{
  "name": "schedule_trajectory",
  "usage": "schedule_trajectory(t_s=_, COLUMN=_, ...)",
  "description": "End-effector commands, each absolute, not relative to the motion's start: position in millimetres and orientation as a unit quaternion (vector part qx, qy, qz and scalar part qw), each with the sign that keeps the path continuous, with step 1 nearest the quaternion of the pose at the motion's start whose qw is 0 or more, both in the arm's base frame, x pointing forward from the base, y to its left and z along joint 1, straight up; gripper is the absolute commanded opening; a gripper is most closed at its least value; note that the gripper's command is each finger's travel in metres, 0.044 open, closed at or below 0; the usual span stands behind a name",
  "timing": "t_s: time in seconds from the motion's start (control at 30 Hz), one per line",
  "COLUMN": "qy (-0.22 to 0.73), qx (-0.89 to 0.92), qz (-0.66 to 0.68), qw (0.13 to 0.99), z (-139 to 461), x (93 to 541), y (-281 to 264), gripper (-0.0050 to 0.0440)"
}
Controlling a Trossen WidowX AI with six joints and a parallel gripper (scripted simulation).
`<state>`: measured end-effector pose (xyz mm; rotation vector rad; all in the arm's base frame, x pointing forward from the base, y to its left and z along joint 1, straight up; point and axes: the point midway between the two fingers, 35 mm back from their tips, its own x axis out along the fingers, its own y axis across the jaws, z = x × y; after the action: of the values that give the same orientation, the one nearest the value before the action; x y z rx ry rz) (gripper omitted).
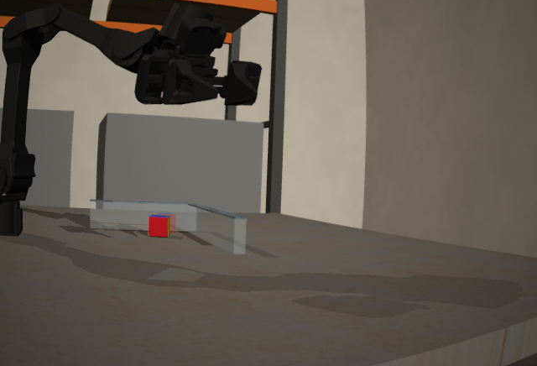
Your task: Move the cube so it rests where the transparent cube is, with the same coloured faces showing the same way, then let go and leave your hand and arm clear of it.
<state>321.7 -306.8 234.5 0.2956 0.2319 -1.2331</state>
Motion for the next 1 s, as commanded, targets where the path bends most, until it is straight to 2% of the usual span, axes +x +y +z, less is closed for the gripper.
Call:
schedule_trajectory(t_s=0.0, qy=0.130, qx=0.229, qz=-0.512, qw=0.818, z=218.5, x=361.8, y=-257.7, gripper=0.0280)
schedule_trajectory(t_s=0.3, qy=0.260, qx=0.431, qz=-0.439, qw=0.744, z=156.0, x=391.7, y=-128.1, gripper=0.0280)
schedule_trajectory(t_s=0.4, qy=0.272, qx=0.456, qz=-0.441, qw=0.723, z=150.2, x=390.6, y=-114.1, gripper=0.0280)
schedule_trajectory(t_s=0.53, qy=0.344, qx=0.523, qz=-0.453, qw=0.634, z=128.3, x=377.1, y=-49.4, gripper=0.0280)
schedule_trajectory(t_s=0.73, qy=0.402, qx=0.571, qz=-0.516, qw=0.495, z=113.9, x=342.5, y=20.4, gripper=0.0280)
schedule_trajectory(t_s=0.83, qy=0.414, qx=0.576, qz=-0.550, qw=0.441, z=112.1, x=325.7, y=43.6, gripper=0.0280)
schedule_trajectory(t_s=0.97, qy=0.417, qx=0.576, qz=-0.559, qw=0.427, z=112.0, x=320.8, y=49.5, gripper=0.0280)
